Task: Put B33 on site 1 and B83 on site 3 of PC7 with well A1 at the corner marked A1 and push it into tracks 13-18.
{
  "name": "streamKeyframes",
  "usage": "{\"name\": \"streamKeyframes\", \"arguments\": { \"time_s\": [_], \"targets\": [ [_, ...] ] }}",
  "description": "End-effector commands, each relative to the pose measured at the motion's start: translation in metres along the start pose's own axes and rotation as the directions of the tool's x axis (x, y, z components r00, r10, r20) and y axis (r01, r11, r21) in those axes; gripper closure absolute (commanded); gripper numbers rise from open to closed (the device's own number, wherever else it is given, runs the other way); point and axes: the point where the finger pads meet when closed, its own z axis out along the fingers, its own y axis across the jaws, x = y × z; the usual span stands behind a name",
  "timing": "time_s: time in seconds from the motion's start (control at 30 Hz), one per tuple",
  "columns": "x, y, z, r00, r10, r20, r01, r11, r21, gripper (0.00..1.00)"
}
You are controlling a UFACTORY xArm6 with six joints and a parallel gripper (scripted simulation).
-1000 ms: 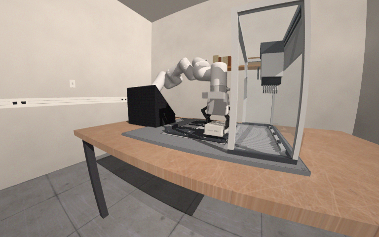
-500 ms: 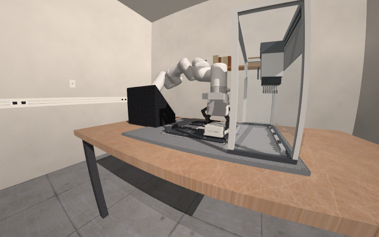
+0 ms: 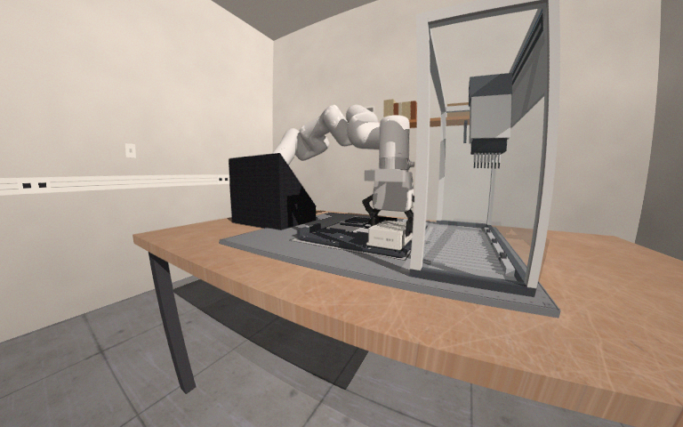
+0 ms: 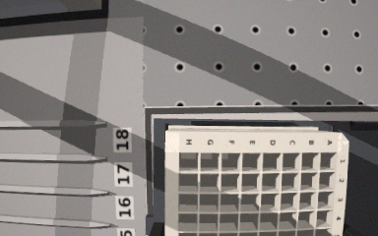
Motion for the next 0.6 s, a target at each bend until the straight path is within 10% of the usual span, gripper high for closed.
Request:
{"name": "streamKeyframes", "arguments": {
  "time_s": [0.0,0.57],
  "targets": [
    [0.0,-0.0019,0.0005,1.0,-0.001,-0.001,0.001,1.0,0.005,1.0],
    [0.0,-0.0019,0.0061,1.0,-0.001,-0.001,0.001,1.0,0.005,1.0]
  ]
}}
